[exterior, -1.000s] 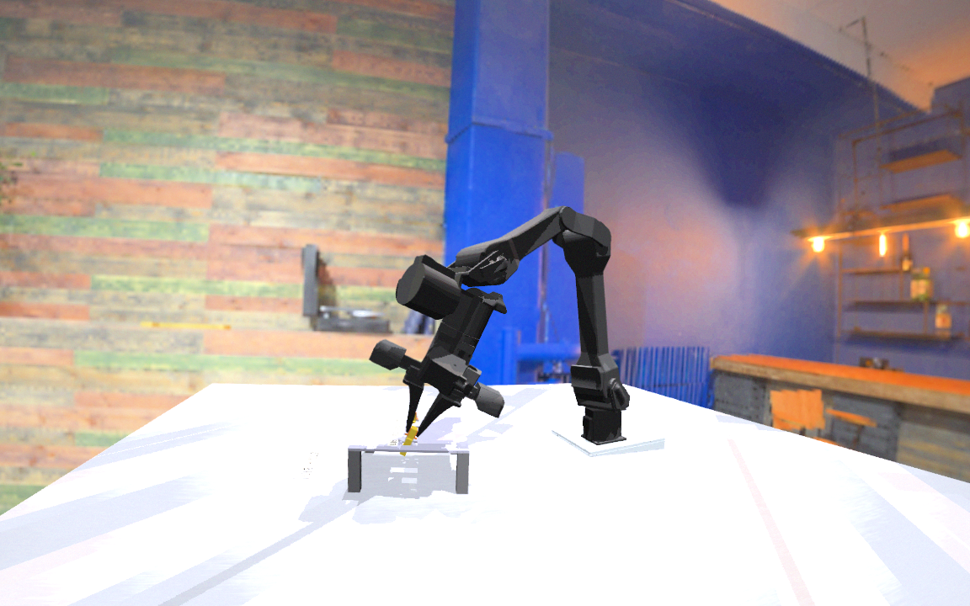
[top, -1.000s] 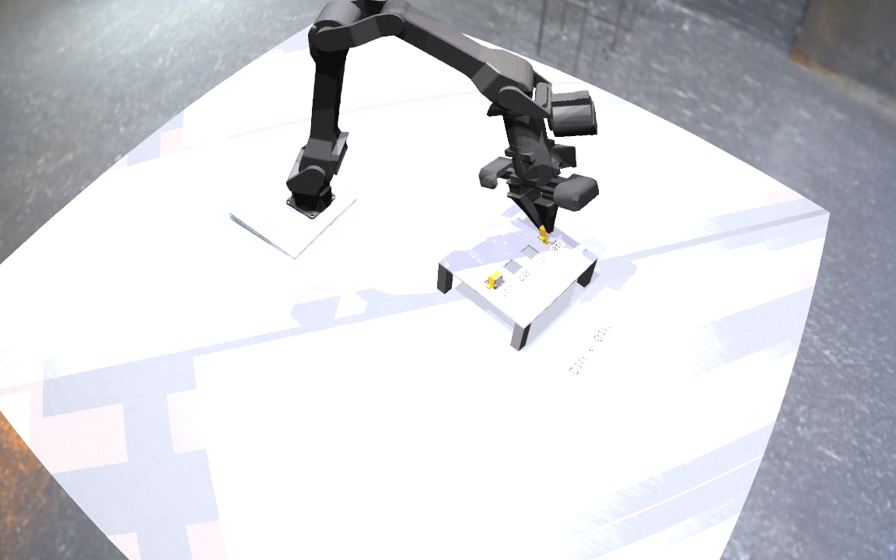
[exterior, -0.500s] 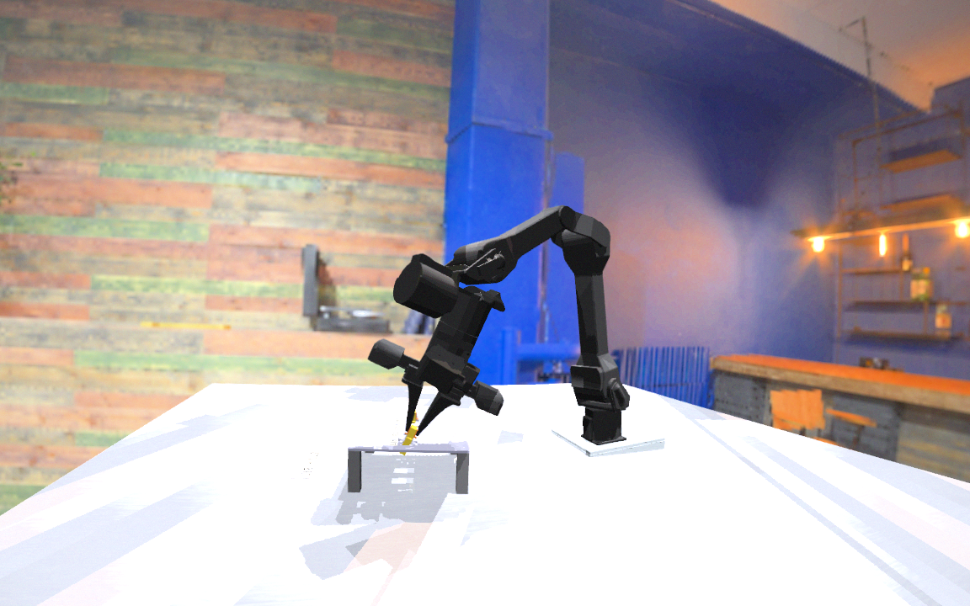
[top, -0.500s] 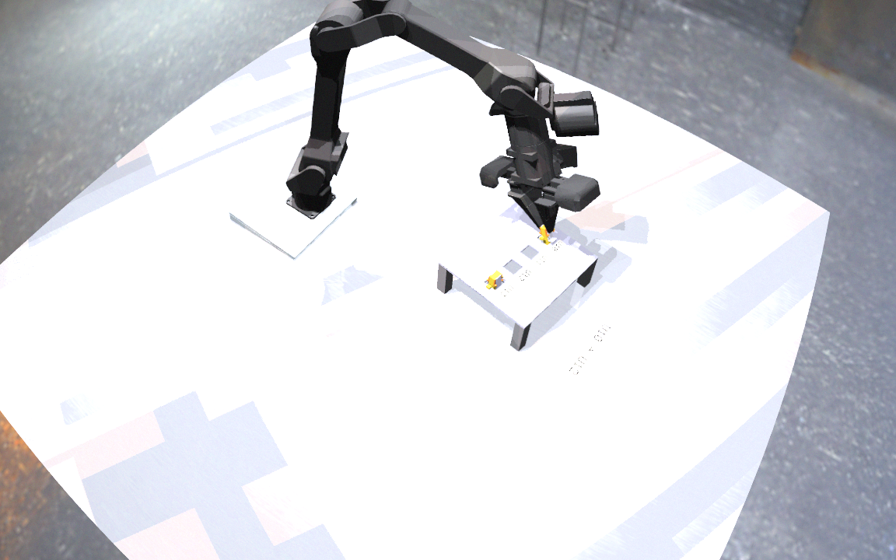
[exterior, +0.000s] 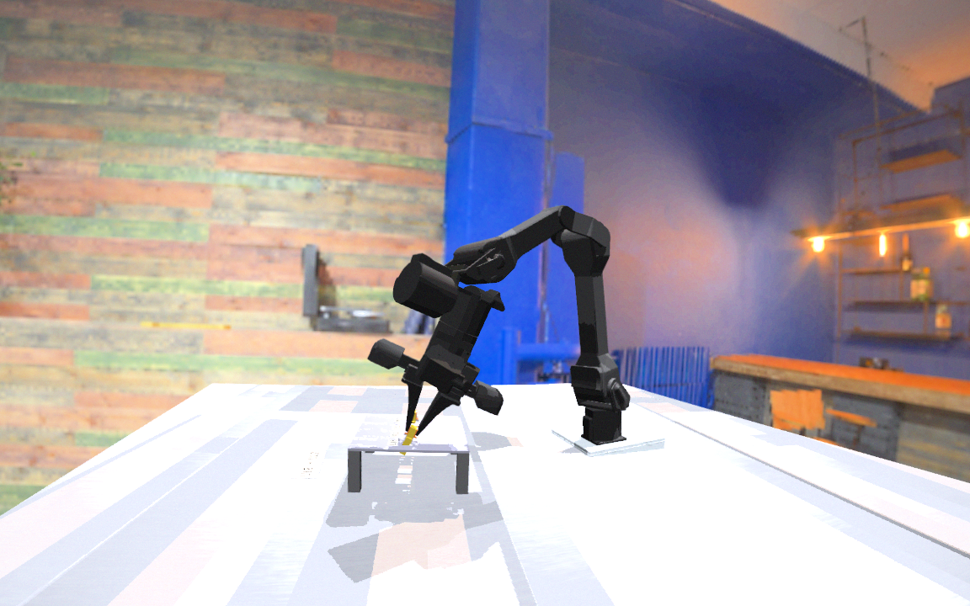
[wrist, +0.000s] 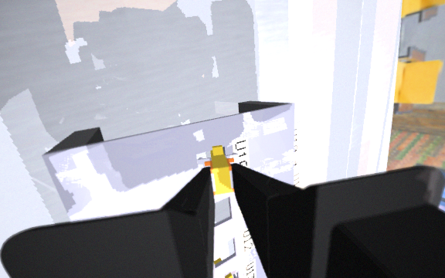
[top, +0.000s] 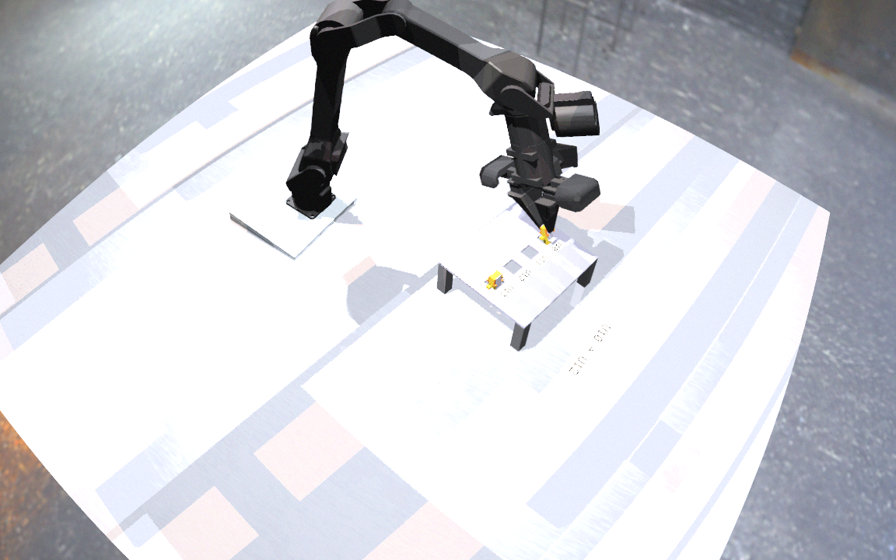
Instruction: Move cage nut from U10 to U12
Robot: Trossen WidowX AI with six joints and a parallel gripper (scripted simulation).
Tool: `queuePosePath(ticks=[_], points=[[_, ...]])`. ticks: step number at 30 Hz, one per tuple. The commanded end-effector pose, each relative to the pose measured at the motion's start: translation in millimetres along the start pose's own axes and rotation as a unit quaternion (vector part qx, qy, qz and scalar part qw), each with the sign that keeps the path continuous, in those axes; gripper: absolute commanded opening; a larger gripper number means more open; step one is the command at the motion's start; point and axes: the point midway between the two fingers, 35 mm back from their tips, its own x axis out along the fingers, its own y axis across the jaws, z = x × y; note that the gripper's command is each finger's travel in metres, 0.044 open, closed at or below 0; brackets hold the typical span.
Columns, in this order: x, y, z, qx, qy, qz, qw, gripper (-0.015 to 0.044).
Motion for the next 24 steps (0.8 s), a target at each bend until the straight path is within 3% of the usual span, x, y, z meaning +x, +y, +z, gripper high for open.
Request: queuePosePath(ticks=[1,24], points=[[0.5,-1.1,0.7,-0.002,-0.002,-0.002,1.000,0.0033],[0.8,-1.4,0.2,-0.002,-0.002,0.005,1.000,0.0033]])
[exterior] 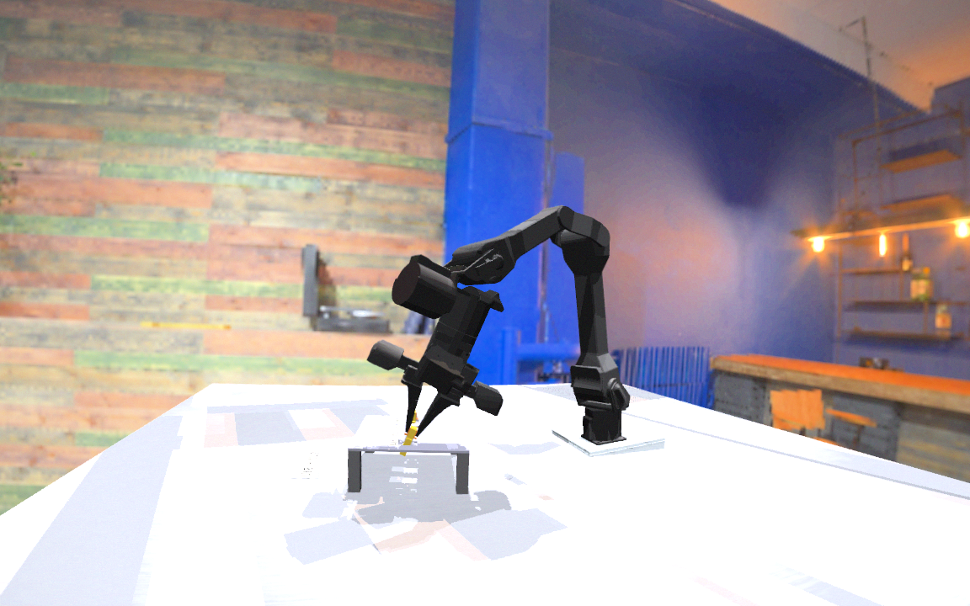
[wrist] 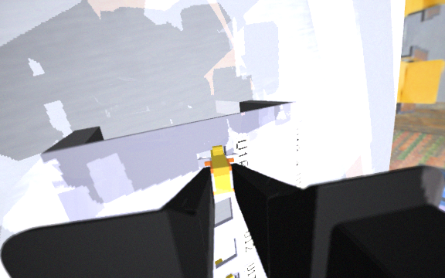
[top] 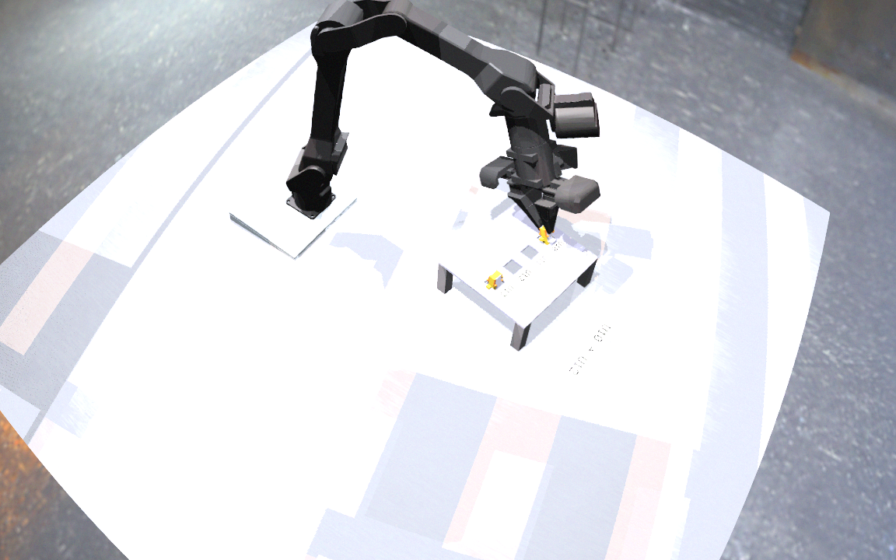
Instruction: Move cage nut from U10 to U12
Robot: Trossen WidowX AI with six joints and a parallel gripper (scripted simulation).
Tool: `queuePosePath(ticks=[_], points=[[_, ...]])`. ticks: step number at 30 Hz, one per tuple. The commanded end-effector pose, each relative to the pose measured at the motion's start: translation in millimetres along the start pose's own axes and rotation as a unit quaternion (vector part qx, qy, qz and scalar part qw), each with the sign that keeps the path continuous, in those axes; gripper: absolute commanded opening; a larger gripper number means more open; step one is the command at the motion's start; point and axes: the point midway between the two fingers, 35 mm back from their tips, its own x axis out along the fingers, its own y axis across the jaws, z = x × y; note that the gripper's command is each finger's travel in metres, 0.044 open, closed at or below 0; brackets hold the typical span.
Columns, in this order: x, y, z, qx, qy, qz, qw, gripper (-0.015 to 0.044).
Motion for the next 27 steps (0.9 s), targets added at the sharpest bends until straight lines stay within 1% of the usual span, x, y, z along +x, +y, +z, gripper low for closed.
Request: queuePosePath(ticks=[1,27], points=[[-0.8,-1.8,1.1,-0.002,-0.002,0.003,1.000,0.0033],[-1.1,-2.3,1.1,-0.002,-0.002,0.007,1.000,0.0033]])
